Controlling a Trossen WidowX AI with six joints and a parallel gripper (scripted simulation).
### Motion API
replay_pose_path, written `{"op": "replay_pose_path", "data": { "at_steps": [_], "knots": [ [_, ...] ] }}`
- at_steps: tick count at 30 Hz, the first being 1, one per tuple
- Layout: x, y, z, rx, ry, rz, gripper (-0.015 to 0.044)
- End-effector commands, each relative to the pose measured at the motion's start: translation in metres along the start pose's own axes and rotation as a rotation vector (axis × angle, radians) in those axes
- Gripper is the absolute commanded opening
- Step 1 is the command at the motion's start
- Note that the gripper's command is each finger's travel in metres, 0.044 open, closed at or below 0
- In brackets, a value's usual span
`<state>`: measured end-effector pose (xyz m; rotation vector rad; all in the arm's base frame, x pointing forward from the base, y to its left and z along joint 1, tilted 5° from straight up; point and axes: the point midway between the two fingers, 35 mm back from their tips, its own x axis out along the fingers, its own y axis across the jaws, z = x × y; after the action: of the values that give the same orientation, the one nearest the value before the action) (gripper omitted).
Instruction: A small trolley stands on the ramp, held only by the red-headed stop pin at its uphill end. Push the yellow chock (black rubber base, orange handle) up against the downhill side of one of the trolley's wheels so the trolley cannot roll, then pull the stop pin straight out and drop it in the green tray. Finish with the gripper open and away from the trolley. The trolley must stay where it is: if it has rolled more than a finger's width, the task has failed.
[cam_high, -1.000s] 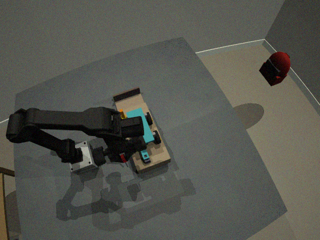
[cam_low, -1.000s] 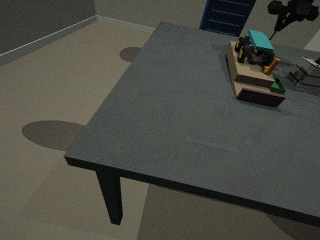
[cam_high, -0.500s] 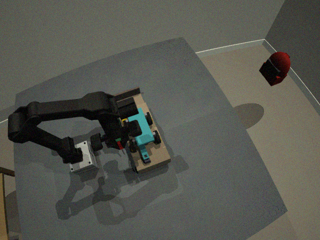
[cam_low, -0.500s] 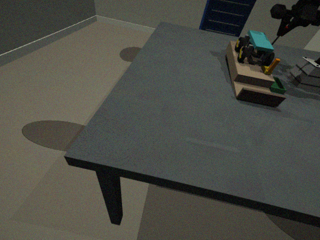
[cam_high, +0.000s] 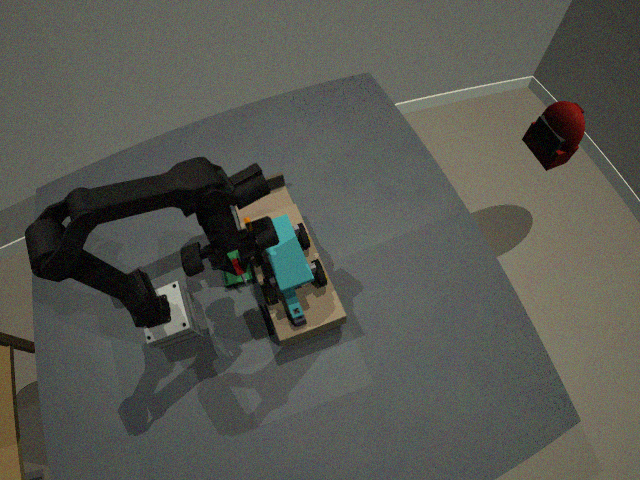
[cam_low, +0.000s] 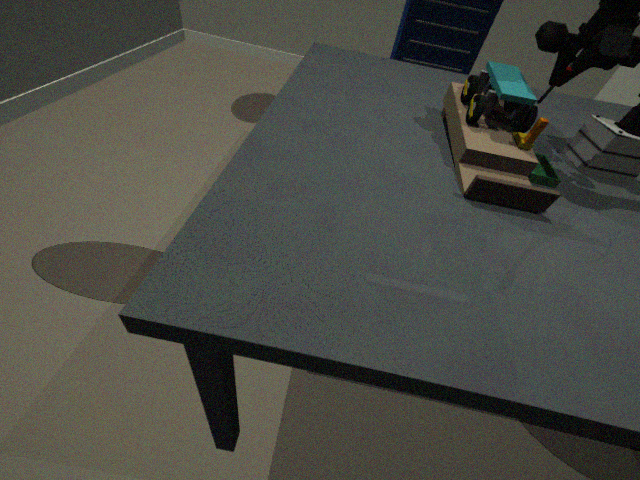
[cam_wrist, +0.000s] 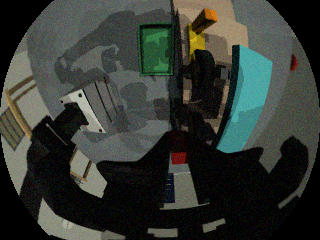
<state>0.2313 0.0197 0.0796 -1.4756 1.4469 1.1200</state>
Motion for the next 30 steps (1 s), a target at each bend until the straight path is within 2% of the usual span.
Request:
{"op": "replay_pose_path", "data": {
  "at_steps": [1,22,30],
  "knots": [
    [-0.001,0.001,0.016,0.000,-0.002,0.005,0.0000],
    [-0.009,0.006,0.097,-0.001,-0.009,0.006,0.0000],
    [-0.009,0.007,0.100,-0.070,-0.023,0.002,0.0000]
  ]
}}
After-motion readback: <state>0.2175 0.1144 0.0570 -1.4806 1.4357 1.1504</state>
